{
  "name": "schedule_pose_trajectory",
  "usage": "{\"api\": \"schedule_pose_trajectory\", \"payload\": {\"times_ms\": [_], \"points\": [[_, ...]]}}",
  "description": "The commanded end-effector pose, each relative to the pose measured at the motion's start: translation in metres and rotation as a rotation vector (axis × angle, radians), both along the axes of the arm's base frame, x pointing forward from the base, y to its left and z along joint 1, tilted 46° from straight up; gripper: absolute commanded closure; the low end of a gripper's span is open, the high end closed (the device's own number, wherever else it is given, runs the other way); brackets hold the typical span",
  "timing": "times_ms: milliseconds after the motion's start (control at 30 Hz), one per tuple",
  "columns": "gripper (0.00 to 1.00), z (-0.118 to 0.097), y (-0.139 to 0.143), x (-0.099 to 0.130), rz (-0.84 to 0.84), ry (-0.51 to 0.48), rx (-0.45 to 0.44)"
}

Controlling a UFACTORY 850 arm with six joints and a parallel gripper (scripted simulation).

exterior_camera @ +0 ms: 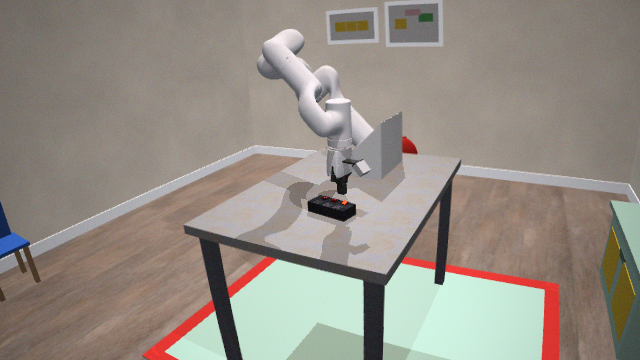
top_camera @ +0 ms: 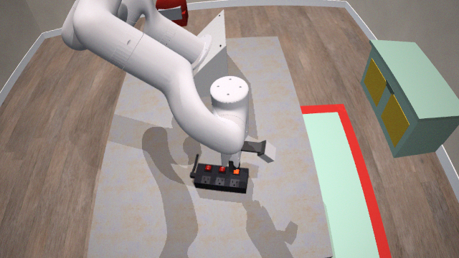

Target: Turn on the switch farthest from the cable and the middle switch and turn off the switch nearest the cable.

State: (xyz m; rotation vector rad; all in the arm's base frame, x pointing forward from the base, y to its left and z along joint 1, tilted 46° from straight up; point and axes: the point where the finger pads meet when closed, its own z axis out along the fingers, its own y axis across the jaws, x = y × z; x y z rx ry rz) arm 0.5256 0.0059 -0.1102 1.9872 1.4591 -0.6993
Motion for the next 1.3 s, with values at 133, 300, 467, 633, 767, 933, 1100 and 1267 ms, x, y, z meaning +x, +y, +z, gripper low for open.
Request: {"api": "schedule_pose_trajectory", "payload": {"times_ms": [133,300,467,633,767,933,1100,1267], "points": [[1.00,0.038,-0.018,-0.013,0.004,0.002,0.001],[1.00,0.038,-0.018,-0.013,0.004,0.002,0.001],[1.00,0.038,-0.018,-0.013,0.004,0.002,0.001],[1.00,0.038,-0.018,-0.013,0.004,0.002,0.001],[1.00,0.038,-0.018,-0.013,0.004,0.002,0.001],[1.00,0.038,-0.018,-0.013,0.004,0.002,0.001],[1.00,0.038,-0.018,-0.013,0.004,0.002,0.001],[1.00,0.038,-0.018,-0.013,0.004,0.002,0.001]]}}
